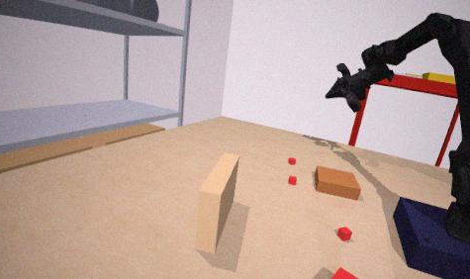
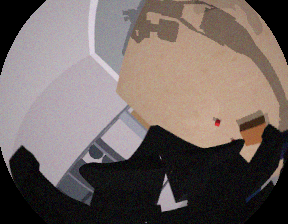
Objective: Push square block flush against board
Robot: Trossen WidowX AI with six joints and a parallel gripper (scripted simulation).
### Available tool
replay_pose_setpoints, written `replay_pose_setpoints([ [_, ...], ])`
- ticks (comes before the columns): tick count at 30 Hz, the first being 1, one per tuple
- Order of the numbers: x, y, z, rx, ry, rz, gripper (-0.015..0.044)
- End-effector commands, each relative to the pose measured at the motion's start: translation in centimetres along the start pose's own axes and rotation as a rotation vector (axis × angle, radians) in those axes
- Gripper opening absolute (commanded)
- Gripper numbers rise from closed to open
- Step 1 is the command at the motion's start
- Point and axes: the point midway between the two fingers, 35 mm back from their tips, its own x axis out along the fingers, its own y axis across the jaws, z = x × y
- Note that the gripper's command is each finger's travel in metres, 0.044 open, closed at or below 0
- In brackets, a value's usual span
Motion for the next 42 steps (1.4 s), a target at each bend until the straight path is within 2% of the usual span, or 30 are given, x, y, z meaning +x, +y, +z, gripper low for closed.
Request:
replay_pose_setpoints([
  [1,1.8,-1.0,-2.5,-0.048,0.019,-0.054,0.0],
  [22,9.1,-5.7,-14.4,-0.492,0.079,-0.305,0.0],
  [42,12.7,-12.4,-25.3,-0.948,0.168,-0.5,0.0],
])
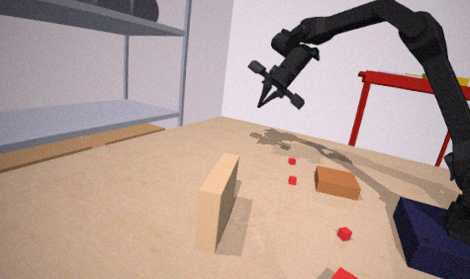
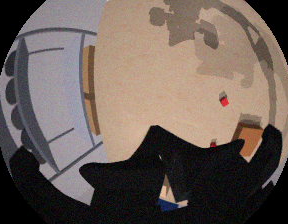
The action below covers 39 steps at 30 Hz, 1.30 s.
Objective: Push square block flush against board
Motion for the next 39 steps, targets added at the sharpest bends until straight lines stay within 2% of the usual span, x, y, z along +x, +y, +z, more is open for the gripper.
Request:
replay_pose_setpoints([
  [1,1.3,0.9,-2.4,-0.107,0.01,-0.046,0.0],
  [22,4.3,3.2,-14.0,-0.578,0.082,-0.228,0.0],
  [39,5.1,3.9,-23.8,-1.031,0.142,-0.343,0.0],
])
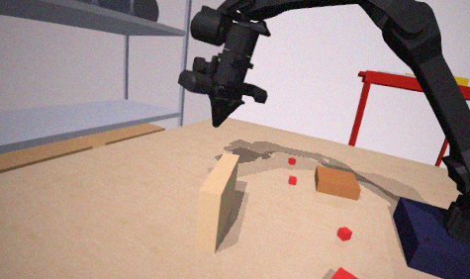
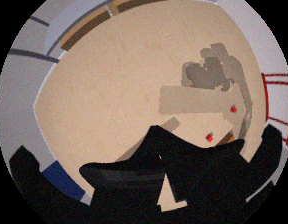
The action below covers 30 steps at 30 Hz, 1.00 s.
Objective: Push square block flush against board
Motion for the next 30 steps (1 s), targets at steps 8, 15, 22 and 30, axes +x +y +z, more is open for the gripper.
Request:
replay_pose_setpoints([
  [8,0.1,4.9,-4.2,-0.351,0.043,-0.097,0.0],
  [15,-0.2,7.7,-7.1,-0.578,0.07,-0.158,0.0],
  [22,-0.6,9.9,-9.9,-0.785,0.093,-0.213,0.0],
  [30,0.4,9.8,-10.0,-0.782,0.121,-0.175,0.0],
])
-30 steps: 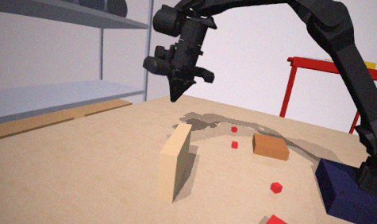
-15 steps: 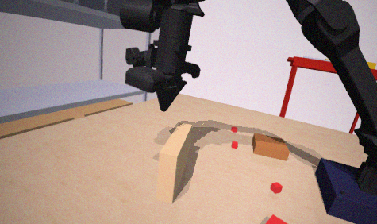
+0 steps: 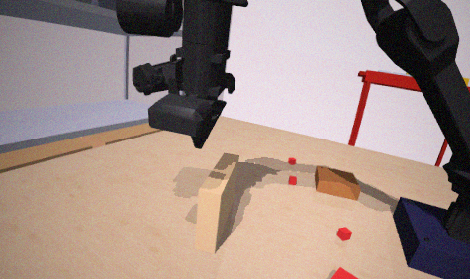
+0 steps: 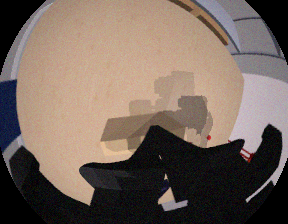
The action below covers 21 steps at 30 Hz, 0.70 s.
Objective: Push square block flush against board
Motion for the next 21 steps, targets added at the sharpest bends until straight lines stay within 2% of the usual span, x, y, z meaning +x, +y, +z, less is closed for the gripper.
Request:
replay_pose_setpoints([
  [1,1.8,0.0,0.0,-0.001,0.022,0.063,0.0],
  [6,4.8,0.1,0.0,0.015,0.042,0.2,0.0],
  [21,4.8,0.1,-0.7,0.015,0.043,0.206,0.0],
])
